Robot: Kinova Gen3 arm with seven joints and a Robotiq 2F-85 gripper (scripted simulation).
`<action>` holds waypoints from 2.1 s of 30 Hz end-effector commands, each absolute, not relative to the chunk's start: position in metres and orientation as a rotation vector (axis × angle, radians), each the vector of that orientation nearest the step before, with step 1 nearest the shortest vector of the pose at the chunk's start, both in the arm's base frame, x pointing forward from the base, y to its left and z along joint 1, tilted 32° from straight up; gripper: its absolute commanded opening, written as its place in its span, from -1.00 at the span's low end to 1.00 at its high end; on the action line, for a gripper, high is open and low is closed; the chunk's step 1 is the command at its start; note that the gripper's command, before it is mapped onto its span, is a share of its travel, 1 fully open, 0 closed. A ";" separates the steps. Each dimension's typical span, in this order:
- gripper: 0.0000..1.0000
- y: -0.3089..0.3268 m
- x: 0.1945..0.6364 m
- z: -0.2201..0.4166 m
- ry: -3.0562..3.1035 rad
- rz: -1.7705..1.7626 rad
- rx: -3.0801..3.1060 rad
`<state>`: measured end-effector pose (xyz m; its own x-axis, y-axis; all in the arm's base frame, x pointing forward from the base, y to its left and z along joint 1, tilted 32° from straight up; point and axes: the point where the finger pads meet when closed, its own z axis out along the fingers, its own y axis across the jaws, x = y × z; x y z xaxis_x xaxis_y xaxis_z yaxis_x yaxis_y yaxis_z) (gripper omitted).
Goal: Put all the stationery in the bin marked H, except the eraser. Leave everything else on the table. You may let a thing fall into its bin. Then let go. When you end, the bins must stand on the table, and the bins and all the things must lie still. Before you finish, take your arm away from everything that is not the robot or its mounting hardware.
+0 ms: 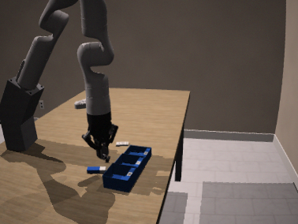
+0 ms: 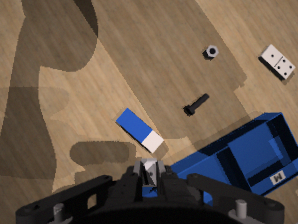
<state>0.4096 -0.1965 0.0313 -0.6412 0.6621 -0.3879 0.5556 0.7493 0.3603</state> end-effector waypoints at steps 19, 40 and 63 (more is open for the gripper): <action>-0.80 -0.241 0.453 0.061 1.853 0.566 1.957; -0.80 -0.242 0.455 0.057 1.670 0.624 2.154; -0.80 -0.241 0.474 0.025 1.670 0.624 2.154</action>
